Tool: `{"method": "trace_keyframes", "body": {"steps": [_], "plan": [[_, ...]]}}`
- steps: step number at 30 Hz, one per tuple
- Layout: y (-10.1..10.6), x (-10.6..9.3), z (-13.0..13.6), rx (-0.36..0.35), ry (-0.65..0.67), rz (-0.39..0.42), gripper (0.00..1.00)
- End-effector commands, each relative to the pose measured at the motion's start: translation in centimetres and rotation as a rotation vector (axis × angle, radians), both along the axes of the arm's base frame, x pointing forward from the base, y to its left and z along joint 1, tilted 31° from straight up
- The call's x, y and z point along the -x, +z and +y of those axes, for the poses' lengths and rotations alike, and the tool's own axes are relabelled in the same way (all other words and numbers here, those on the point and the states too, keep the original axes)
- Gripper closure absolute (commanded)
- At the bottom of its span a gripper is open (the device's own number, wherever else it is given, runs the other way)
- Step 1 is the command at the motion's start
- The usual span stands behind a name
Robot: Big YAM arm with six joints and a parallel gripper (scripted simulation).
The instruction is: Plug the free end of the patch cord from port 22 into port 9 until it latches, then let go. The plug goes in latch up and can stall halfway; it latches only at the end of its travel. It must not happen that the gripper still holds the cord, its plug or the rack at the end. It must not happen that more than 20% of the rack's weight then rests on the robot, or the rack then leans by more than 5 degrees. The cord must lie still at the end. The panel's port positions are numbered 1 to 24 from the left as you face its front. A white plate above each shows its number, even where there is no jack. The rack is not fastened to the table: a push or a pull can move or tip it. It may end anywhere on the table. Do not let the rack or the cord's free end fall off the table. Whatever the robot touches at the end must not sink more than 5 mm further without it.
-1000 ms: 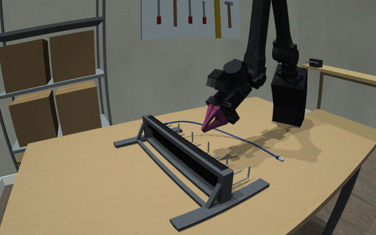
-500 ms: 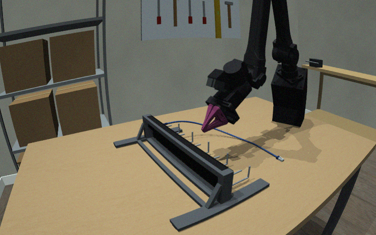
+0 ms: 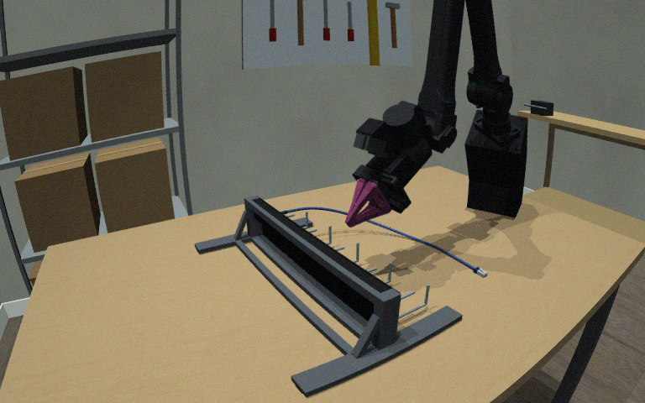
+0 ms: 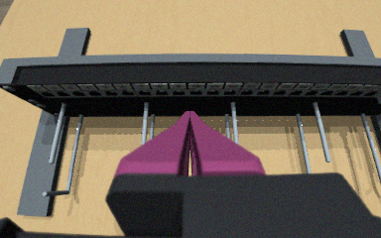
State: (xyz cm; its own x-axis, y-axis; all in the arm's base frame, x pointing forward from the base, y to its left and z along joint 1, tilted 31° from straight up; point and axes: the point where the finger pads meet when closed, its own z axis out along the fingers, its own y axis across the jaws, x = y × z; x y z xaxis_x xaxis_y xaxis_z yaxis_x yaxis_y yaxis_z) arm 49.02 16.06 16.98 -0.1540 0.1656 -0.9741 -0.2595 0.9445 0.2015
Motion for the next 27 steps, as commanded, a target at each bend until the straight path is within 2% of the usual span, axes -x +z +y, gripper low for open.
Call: {"method": "trace_keyframes", "body": {"steps": [1, 7, 10, 14, 20, 22, 27], "plan": [[2.9, -1.0, -0.2, -0.015, -0.009, -0.074, 1.00], [3.0, -0.9, -0.2, -0.016, -0.010, -0.076, 1.00], [2.9, 0.1, -0.5, -0.015, -0.009, -0.073, 1.00], [2.7, 2.6, -1.0, -0.012, -0.005, -0.062, 1.00], [2.5, 7.5, -2.1, -0.007, 0.002, -0.042, 1.00], [2.5, 7.5, -2.1, -0.007, 0.002, -0.042, 1.00], [2.5, 10.9, -3.0, -0.007, 0.004, -0.034, 1.00]]}}
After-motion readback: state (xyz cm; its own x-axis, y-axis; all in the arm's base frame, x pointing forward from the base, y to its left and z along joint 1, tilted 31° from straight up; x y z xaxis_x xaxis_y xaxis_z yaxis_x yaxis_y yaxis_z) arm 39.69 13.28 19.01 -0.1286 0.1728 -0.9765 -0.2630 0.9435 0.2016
